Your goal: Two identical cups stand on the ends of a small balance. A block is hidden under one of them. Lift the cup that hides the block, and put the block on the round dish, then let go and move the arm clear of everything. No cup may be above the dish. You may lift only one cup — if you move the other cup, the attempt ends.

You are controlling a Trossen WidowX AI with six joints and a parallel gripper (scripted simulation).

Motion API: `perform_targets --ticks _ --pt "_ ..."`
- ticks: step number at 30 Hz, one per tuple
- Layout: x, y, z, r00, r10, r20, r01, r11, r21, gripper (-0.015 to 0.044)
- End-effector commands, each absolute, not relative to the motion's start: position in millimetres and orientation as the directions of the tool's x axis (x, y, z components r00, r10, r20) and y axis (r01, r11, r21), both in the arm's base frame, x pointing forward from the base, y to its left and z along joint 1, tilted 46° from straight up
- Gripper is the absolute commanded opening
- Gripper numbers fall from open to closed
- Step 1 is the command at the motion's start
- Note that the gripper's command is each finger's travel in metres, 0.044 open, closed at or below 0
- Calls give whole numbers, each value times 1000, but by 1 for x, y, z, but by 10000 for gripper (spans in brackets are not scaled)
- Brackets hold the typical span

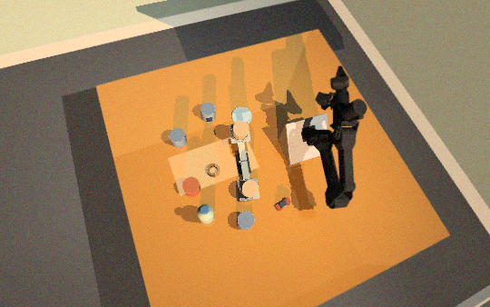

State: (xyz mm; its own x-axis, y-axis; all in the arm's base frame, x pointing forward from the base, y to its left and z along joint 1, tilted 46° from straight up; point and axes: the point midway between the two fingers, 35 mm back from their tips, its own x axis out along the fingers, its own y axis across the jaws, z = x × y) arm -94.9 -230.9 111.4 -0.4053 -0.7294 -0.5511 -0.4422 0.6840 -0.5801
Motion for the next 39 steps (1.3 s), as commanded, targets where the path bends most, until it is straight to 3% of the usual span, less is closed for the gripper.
perform_targets --ticks 1,20,39 --pt "-79 -237 107 -323 -736 -595 -407 676 -615 440" --pt "13 -234 85 123 -624 -771 -140 759 -636 440" --pt "95 -195 81 475 -306 -825 74 948 -309 440"
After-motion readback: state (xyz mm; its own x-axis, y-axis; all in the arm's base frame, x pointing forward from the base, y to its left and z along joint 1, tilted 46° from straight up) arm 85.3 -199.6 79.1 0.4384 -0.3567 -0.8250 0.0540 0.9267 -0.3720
